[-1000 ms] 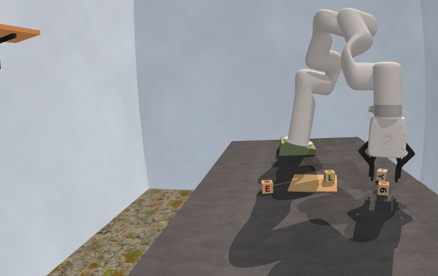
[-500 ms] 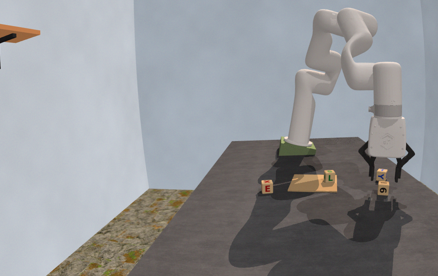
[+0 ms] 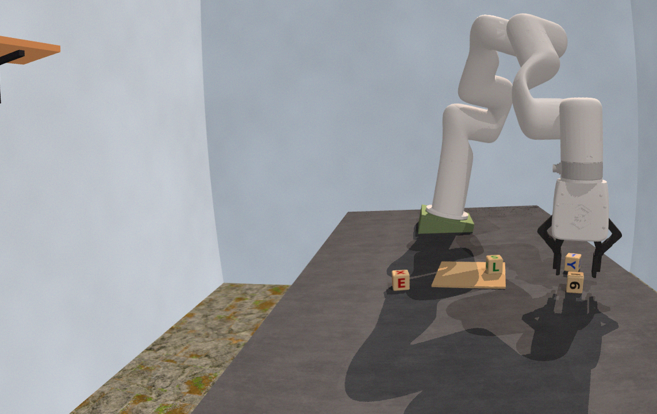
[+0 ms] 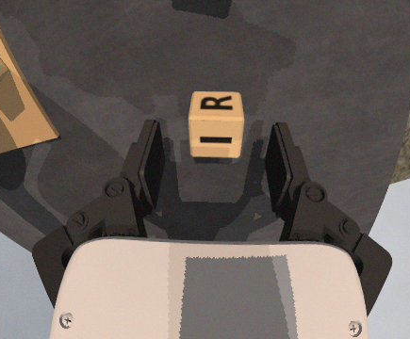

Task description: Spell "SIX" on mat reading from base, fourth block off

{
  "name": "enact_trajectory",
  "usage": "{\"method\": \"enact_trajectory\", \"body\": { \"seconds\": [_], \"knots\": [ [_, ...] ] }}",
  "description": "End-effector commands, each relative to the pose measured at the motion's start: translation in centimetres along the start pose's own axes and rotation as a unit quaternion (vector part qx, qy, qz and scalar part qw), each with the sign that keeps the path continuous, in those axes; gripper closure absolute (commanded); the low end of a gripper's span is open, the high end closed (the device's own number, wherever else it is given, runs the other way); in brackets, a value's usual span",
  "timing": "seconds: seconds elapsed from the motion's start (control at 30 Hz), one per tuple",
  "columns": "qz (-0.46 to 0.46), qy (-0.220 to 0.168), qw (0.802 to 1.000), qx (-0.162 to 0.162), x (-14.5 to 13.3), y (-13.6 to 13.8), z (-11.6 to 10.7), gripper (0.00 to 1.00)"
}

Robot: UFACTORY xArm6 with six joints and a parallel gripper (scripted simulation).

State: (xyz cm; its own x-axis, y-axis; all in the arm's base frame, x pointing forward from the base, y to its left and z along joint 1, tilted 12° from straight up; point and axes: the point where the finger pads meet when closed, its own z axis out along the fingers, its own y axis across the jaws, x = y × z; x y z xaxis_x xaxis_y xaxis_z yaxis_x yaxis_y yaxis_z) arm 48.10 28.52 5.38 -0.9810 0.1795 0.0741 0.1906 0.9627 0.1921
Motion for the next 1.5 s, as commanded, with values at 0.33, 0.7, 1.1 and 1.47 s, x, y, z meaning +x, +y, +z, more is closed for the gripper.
{"method": "enact_trajectory", "body": {
  "seconds": [0.33, 0.7, 1.1, 1.47],
  "knots": [
    [0.000, -0.002, 1.000, -0.002, -0.1, 0.1, 2.2, 0.31],
    [0.000, -0.002, 1.000, -0.002, -0.1, 0.1, 2.5, 0.31],
    [0.000, -0.002, 1.000, -0.002, -0.1, 0.1, 2.5, 0.31],
    [0.000, -0.002, 1.000, -0.002, -0.1, 0.1, 2.5, 0.31]
  ]
}}
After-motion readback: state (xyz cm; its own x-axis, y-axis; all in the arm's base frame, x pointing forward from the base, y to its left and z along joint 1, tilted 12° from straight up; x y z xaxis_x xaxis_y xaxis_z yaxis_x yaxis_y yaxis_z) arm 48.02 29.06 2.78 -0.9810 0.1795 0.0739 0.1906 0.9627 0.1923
